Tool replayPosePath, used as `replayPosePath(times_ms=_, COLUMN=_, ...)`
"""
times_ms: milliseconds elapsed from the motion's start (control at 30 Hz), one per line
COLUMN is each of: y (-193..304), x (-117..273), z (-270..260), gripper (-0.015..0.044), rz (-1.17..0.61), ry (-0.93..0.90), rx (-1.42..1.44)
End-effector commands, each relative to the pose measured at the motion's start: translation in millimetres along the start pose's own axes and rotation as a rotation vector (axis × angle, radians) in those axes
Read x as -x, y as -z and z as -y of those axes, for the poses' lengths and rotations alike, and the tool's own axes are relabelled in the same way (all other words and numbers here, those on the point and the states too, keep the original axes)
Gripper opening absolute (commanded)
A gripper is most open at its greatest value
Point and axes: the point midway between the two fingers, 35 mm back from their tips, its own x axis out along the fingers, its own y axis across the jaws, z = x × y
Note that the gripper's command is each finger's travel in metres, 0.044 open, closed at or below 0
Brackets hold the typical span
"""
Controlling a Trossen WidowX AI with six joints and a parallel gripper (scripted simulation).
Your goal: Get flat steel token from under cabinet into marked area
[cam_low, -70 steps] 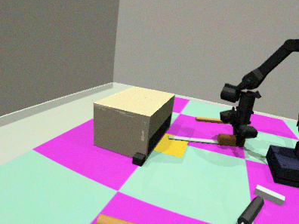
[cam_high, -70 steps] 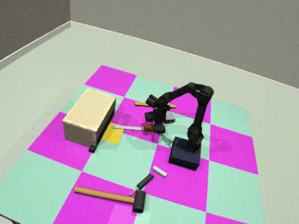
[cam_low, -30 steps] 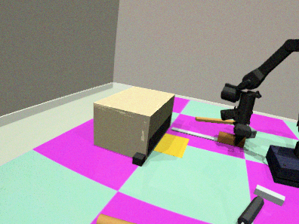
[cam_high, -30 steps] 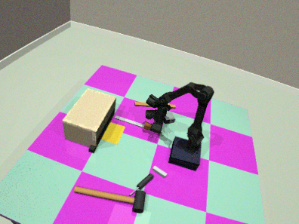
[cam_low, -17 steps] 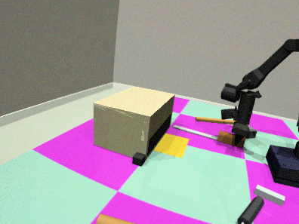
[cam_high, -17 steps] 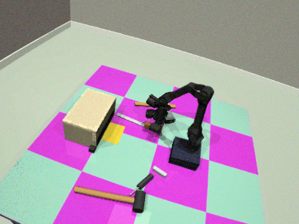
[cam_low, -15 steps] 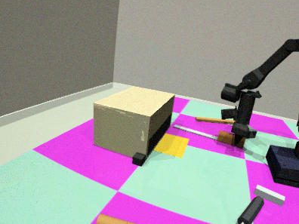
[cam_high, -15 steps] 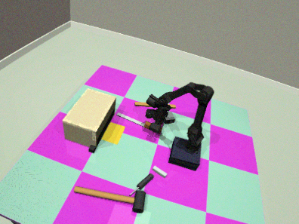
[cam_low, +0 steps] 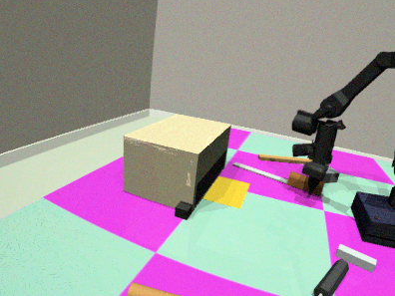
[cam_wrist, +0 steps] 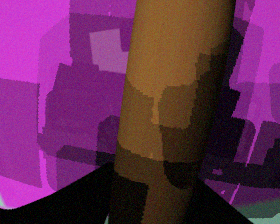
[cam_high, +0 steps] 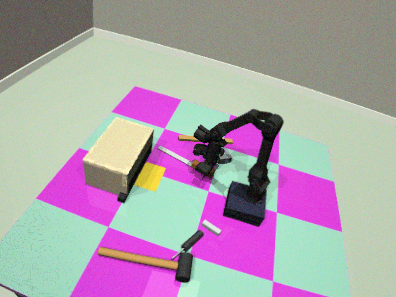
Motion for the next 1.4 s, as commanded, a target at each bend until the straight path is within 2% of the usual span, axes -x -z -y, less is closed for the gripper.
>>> replayPosePath(times_ms=0, y=-0.5, x=0.4, z=0.4, gripper=0.0000, rz=0.003, ry=0.002, rx=-0.043)
replayPosePath(times_ms=867, y=-0.4, x=0.5, z=0.6, gripper=0.0000, rz=0.003, ry=0.001, rx=-0.250)
replayPosePath(times_ms=1367, y=-1.9, x=0.4, z=-14.0, gripper=0.0000, rz=0.003, ry=0.000, rx=-0.265)
